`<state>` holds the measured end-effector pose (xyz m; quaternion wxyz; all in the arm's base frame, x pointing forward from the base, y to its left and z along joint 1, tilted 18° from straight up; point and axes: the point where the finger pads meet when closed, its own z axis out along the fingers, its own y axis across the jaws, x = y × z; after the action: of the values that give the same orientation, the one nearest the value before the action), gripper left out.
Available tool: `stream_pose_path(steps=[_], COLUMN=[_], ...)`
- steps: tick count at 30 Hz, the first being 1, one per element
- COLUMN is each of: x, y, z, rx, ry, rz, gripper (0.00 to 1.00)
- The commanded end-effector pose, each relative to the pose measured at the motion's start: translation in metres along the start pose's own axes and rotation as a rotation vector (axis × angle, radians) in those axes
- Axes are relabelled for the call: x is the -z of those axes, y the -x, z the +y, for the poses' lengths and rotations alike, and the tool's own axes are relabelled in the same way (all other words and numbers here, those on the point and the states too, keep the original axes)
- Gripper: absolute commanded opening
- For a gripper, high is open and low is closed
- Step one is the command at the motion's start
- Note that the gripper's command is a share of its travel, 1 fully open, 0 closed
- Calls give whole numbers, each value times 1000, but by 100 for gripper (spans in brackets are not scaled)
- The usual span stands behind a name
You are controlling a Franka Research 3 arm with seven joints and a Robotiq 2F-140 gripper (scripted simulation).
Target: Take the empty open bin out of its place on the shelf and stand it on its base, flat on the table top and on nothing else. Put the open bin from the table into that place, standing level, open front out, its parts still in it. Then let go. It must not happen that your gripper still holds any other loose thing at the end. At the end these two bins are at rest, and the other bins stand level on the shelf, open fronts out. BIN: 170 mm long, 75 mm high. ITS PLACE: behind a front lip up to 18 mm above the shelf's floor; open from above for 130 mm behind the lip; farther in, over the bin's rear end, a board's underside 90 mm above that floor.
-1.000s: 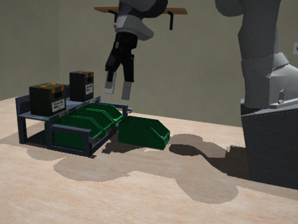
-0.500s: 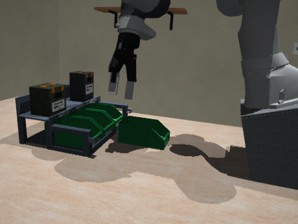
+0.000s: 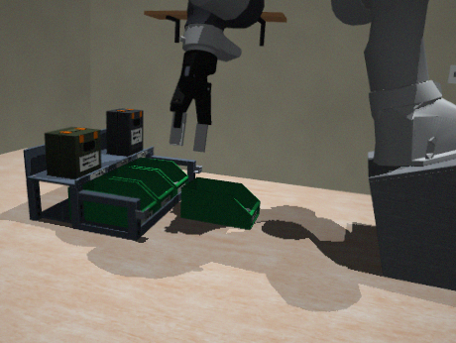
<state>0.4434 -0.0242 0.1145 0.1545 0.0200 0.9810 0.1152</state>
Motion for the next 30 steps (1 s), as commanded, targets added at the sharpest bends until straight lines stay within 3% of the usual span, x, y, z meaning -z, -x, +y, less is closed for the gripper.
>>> stream_pose_path(steps=[1,30], x=[1,2], y=[0,-4], z=[-2,-9], rx=[-19,-19], ry=[-7,-24], rz=[-4,-4], gripper=[100,100])
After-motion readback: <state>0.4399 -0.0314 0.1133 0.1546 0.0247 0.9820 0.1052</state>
